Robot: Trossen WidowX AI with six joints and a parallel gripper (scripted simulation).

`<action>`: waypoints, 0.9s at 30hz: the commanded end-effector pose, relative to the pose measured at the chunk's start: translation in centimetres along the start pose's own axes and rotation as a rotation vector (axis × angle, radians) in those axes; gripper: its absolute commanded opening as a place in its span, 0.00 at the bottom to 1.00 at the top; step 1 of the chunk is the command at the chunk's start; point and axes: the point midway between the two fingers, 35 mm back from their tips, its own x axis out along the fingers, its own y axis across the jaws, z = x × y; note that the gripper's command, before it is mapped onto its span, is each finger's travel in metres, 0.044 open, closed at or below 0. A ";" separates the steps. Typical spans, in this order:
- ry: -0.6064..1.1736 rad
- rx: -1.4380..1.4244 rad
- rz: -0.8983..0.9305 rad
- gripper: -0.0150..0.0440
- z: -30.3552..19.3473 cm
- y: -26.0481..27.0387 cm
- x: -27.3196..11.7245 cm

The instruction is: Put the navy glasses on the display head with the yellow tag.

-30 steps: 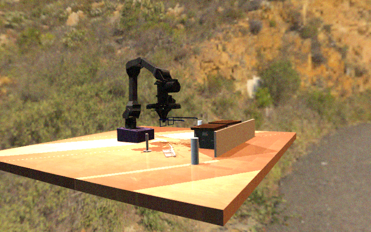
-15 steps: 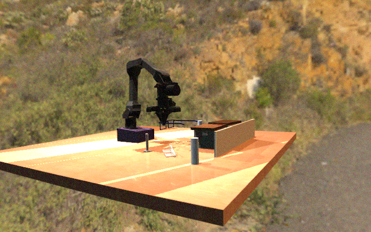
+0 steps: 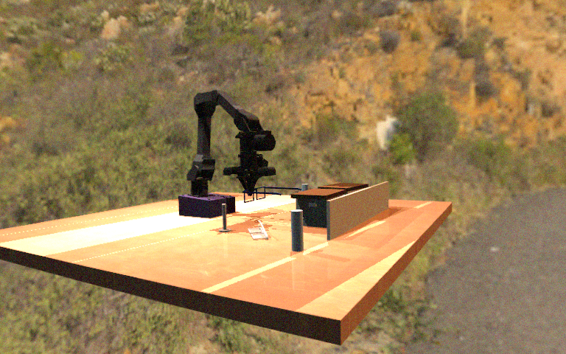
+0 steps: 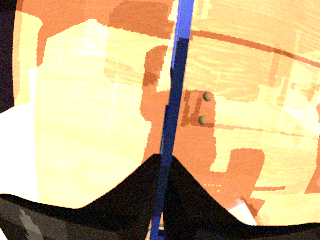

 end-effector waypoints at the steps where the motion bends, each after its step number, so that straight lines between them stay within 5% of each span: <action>1: -0.004 -0.001 0.002 0.25 0.1 0.0 0.5; 27: -0.005 -0.001 -0.008 0.25 0.3 -1.0 2.0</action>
